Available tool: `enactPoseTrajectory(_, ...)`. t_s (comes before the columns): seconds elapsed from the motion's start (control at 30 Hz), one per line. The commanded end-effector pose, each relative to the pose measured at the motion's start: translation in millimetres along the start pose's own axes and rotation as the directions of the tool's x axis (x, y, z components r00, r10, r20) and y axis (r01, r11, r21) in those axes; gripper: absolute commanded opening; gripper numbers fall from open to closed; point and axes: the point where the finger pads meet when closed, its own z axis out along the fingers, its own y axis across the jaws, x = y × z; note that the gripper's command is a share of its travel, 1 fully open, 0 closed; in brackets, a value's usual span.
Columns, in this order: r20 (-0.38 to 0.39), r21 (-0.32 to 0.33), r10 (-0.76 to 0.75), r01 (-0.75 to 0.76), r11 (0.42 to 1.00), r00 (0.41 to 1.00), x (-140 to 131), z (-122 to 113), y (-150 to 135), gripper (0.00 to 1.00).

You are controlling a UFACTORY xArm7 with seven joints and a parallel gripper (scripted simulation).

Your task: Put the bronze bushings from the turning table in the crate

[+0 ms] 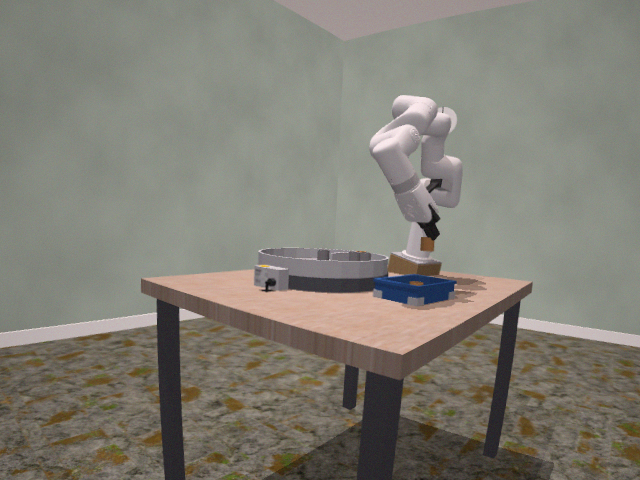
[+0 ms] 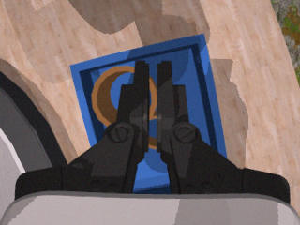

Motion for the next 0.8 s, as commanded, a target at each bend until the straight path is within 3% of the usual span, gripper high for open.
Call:
enactPoseTrajectory(0.0,0.003,-0.001,0.0,0.0,1.0,1.0,-0.6,-2.6,5.9,0.0)
enactPoseTrajectory(0.77,0.003,-0.001,0.0,0.0,1.0,1.0,-8.2,6.4,6.5,0.0)
